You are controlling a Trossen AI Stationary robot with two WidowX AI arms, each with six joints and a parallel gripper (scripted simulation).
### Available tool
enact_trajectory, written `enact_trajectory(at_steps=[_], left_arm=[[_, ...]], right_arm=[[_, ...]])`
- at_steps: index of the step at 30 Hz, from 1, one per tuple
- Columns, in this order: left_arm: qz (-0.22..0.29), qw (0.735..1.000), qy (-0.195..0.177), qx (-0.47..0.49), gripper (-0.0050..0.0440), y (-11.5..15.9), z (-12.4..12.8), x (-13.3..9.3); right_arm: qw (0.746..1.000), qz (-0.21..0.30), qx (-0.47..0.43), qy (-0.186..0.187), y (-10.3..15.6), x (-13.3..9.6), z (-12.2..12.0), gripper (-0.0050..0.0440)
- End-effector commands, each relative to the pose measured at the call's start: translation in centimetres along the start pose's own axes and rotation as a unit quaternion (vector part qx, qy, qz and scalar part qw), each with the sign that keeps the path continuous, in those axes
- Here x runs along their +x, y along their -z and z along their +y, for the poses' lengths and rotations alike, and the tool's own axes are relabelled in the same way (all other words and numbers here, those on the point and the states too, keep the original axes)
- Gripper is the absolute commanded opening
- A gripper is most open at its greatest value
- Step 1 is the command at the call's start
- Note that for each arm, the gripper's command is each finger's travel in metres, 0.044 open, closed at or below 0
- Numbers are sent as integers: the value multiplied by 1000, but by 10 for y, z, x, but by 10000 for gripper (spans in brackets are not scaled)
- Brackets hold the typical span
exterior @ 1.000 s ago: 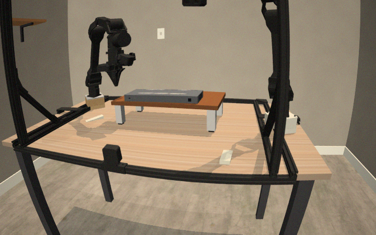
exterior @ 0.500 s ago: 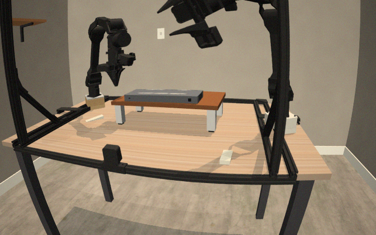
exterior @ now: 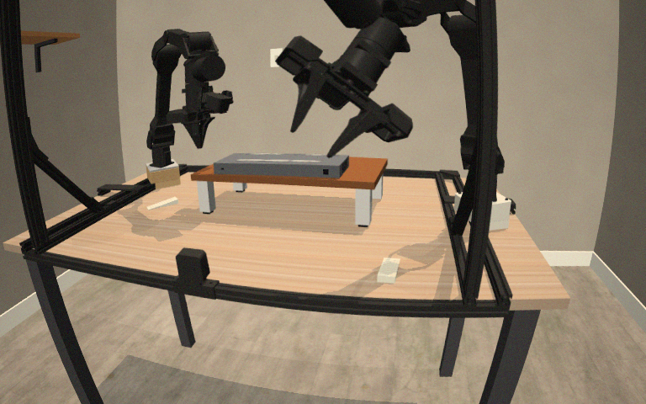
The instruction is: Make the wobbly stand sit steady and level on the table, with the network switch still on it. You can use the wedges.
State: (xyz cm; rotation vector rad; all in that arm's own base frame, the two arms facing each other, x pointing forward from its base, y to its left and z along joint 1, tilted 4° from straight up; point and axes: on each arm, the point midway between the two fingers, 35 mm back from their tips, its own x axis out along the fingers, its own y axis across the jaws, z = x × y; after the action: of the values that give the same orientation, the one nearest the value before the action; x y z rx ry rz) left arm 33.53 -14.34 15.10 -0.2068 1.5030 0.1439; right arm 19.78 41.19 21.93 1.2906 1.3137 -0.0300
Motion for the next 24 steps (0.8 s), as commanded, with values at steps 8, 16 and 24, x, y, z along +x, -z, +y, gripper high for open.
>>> enact_trajectory(at_steps=[8,16,24], left_arm=[[0,1000,0,0,0,0,0,0],[0,1000,0,0,0,0,0,0],[0,1000,0,0,0,0,0,0]], right_arm=[[973,-103,130,163,-46,37,-99,245],[950,-151,177,209,-61,37,-131,245],[899,-233,248,275,-86,34,-182,245]])
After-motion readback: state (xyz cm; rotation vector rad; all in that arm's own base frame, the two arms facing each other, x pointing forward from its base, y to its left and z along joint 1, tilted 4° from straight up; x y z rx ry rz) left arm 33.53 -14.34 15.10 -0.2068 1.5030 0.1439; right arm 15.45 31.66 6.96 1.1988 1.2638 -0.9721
